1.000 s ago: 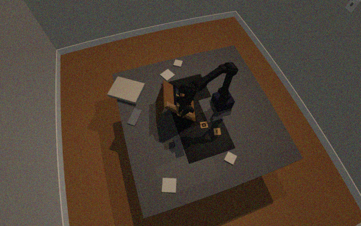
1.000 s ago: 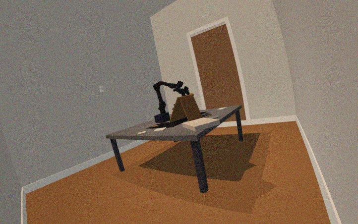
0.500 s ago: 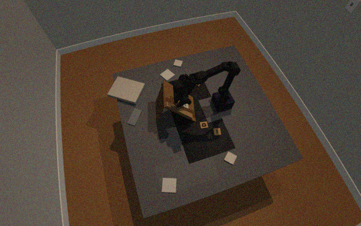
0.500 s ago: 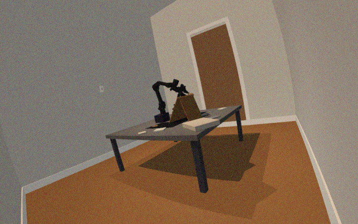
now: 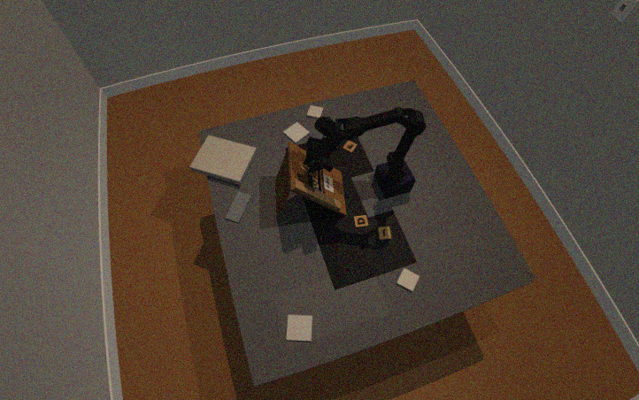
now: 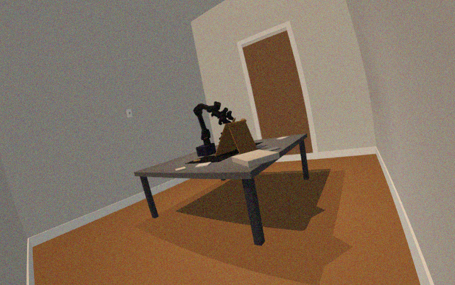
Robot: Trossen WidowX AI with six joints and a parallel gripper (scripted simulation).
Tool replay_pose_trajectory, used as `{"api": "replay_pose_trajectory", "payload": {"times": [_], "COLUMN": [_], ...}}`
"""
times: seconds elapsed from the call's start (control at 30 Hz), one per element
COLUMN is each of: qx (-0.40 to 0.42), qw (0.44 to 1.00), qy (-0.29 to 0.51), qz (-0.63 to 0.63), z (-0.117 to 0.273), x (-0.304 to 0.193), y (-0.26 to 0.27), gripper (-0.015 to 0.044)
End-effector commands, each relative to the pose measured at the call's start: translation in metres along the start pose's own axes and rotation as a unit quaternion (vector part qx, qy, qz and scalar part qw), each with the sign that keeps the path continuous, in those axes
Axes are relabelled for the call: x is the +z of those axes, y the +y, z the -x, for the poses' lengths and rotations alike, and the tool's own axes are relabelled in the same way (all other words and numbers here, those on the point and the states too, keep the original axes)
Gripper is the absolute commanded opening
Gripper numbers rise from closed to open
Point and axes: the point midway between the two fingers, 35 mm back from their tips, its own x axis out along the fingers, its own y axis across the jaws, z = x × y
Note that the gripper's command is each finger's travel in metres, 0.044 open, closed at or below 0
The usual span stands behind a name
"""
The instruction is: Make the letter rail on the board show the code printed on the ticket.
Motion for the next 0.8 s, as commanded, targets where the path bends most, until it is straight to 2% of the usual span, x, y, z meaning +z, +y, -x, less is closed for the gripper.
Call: {"api": "replay_pose_trajectory", "payload": {"times": [0.0, 0.77], "qx": [-0.018, -0.146], "qw": [1.0, 0.988], "qy": [-0.007, -0.009], "qz": [0.015, 0.048], "z": [0.007, 0.063], "x": [-0.002, -0.032], "y": [-0.023, -0.149], "gripper": [0.0, 0.0]}}
